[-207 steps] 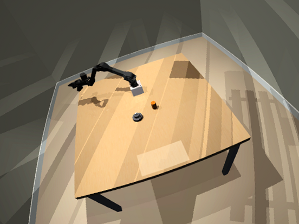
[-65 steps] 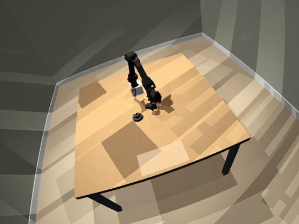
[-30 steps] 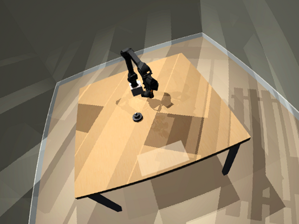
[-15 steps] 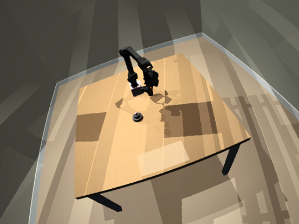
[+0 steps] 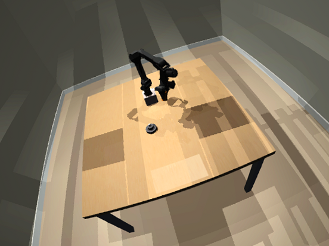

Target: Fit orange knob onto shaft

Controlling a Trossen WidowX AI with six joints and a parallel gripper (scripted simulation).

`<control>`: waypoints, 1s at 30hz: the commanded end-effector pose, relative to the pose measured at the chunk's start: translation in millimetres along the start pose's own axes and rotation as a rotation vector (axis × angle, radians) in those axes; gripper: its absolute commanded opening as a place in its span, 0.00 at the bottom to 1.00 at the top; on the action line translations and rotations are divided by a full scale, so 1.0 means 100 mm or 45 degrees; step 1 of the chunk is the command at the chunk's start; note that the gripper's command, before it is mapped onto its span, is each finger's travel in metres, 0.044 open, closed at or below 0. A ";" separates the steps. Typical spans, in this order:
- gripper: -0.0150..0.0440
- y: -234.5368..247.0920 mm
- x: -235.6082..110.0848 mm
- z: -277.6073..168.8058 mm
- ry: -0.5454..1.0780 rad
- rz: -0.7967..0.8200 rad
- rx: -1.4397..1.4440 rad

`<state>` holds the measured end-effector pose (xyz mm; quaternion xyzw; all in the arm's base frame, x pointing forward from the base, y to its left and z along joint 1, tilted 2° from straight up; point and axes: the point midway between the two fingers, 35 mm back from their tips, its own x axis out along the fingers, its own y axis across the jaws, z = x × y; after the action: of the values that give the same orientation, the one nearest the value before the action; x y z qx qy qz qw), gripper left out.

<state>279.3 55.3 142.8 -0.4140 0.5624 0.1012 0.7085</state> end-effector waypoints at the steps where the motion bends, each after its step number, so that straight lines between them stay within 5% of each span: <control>1: 0.25 -0.02 -0.09 -0.01 -0.005 -0.108 0.006; 17: 0.25 -0.08 -0.42 -0.02 -0.005 -0.539 0.008; 30: 0.25 -0.06 -0.42 -0.02 -0.005 -0.644 0.009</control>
<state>266.6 63.4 182.5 -0.5336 0.4471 -0.0704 0.7144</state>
